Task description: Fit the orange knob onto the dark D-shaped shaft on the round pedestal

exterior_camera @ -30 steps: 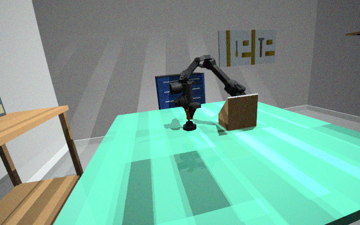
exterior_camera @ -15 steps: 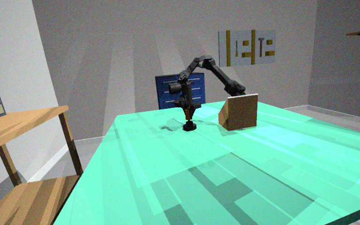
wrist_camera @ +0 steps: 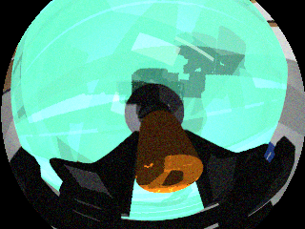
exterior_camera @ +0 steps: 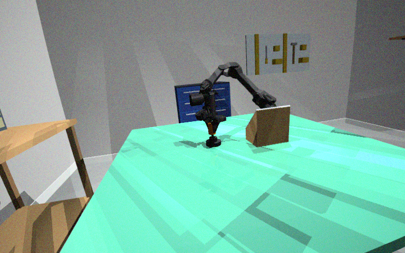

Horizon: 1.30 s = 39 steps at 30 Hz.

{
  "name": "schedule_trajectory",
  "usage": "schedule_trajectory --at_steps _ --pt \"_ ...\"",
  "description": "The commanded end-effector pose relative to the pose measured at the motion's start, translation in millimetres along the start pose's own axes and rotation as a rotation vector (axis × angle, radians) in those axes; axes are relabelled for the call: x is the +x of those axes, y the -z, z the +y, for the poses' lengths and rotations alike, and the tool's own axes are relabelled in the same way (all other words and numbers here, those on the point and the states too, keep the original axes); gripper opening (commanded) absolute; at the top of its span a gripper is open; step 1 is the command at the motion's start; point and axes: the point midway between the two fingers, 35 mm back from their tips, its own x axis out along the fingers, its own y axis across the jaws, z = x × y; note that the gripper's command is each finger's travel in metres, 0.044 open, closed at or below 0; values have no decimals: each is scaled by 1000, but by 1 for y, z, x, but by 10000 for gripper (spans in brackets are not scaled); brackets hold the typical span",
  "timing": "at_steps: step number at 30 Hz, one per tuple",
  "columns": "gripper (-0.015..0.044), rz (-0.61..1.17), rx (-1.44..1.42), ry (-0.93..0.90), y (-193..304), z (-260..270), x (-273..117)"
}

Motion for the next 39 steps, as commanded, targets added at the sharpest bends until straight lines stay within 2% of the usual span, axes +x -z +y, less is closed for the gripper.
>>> schedule_trajectory --at_steps 1,39 --pt "0 -1 -2 2 1 1 0" --pt "0 -1 -2 2 2 2 0"
